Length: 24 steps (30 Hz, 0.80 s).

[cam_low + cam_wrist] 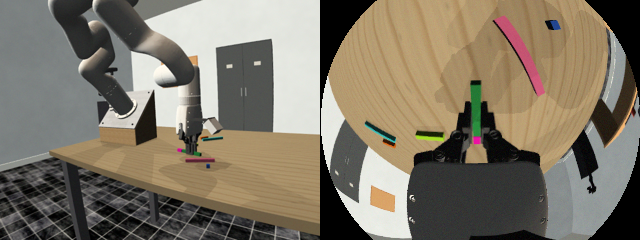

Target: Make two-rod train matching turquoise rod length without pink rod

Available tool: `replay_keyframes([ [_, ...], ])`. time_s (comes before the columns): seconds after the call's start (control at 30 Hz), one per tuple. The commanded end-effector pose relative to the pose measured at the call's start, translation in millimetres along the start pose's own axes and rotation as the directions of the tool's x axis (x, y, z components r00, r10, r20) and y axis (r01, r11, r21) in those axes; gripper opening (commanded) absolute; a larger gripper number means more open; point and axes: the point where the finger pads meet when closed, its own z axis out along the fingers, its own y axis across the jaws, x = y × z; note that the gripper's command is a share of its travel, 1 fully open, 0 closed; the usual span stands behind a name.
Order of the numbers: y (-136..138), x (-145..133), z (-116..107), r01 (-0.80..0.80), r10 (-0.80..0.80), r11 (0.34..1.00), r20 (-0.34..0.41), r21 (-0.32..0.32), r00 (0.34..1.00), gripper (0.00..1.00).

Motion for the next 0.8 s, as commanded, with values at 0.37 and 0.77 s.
replay_keyframes([
  [0.37,-0.3,1.1,-0.8,-0.001,0.001,1.000,-0.002,0.001,1.000,0.08],
  [0.77,-0.3,1.1,-0.8,-0.001,0.001,1.000,-0.002,0.001,1.000,0.24],
])
